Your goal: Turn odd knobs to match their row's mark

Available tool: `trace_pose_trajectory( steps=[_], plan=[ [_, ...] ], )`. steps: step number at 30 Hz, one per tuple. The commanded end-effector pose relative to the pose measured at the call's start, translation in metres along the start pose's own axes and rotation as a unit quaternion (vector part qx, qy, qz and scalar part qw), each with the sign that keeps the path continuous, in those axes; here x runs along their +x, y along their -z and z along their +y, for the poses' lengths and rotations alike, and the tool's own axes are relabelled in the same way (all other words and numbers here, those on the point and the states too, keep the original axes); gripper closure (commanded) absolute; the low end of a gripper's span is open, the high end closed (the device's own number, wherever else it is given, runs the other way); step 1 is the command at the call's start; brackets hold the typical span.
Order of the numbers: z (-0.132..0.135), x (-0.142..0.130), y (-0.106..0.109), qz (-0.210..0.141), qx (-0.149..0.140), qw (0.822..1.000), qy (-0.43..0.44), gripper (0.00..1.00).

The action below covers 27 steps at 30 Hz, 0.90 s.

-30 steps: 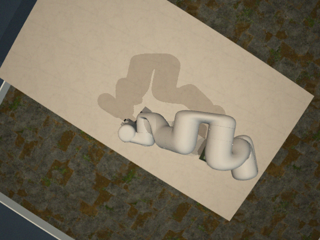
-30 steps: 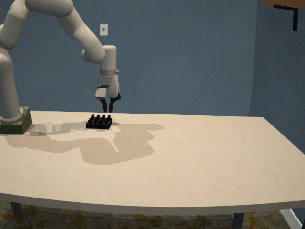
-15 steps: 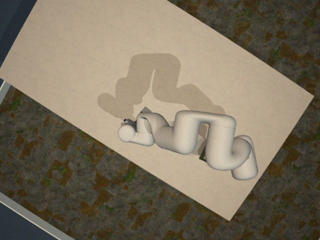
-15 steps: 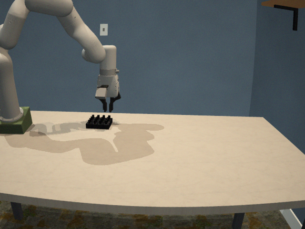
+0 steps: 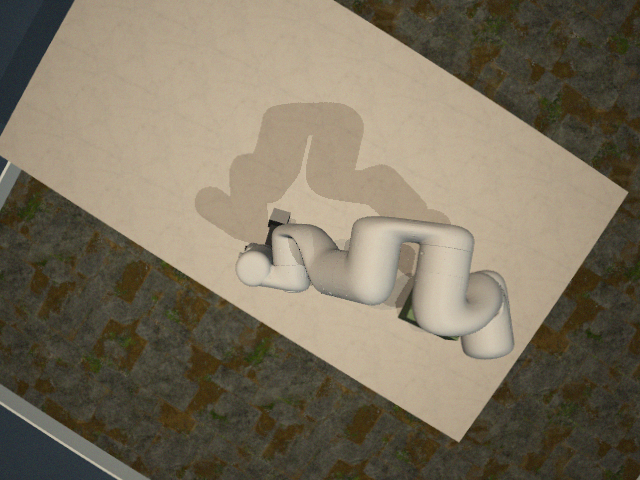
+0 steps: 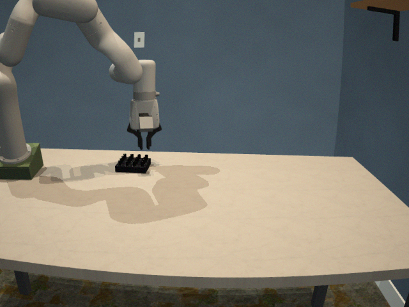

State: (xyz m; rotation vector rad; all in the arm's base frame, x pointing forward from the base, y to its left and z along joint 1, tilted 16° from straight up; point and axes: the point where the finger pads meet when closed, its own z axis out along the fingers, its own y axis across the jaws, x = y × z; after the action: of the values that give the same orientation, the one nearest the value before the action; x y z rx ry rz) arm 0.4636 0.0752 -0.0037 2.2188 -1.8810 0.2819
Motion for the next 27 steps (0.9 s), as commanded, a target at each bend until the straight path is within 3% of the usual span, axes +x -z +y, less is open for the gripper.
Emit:
trace_pose_trajectory(
  steps=[1, 7, 14, 16, 17, 27],
  plan=[
    [-0.0012, -0.0009, 0.0027, -0.005, -0.001, 0.997, 0.078, 0.81],
    [-0.0009, -0.0013, 0.0043, -0.006, -0.001, 0.986, 0.167, 0.81],
    [-0.0008, -0.0015, 0.0066, -0.006, 0.000, 0.961, 0.277, 0.81],
    [-0.0008, -0.0015, 0.0066, -0.006, 0.000, 0.961, 0.277, 0.81],
    [-0.0008, -0.0015, 0.0076, -0.006, 0.000, 0.948, 0.319, 0.81],
    [-0.0010, -0.0013, 0.0111, -0.005, 0.001, 0.889, 0.457, 0.81]
  ],
)
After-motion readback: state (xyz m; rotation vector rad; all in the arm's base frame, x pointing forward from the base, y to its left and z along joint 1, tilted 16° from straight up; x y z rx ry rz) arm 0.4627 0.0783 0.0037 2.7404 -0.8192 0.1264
